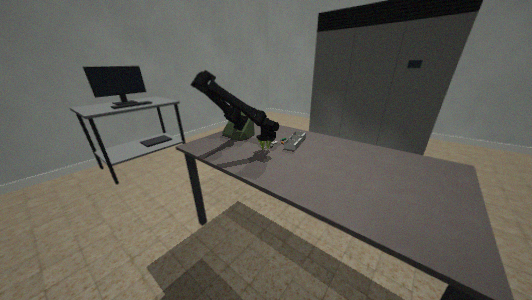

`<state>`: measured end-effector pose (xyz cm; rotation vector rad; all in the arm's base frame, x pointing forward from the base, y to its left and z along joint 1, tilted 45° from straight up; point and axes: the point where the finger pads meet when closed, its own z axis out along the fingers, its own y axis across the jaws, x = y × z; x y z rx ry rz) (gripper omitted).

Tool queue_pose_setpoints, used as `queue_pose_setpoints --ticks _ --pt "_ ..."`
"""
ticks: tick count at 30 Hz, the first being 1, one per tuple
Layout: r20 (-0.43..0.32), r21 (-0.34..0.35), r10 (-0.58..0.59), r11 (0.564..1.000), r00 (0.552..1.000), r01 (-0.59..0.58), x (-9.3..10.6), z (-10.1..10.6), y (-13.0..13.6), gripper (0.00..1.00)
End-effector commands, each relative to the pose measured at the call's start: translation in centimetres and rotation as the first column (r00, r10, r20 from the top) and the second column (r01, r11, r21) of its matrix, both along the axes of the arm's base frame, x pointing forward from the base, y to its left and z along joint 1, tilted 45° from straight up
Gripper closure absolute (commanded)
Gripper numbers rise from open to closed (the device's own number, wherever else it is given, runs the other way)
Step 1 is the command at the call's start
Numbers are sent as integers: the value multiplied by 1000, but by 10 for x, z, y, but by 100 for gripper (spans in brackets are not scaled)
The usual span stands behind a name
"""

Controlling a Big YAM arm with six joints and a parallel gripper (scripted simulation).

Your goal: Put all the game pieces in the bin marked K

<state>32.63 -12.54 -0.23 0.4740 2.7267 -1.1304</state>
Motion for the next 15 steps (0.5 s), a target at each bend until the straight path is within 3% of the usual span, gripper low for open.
queue_pose_setpoints --ticks 1,4,5,15 --pt "22 -1 10 1000 1000 -10 9 5 3 61" --pt "22 -1 10 1000 1000 -10 9 4 3 61" --pt "22 -1 10 1000 1000 -10 9 4 3 80" --pt "22 -1 10 1000 1000 -10 9 4 3 80"
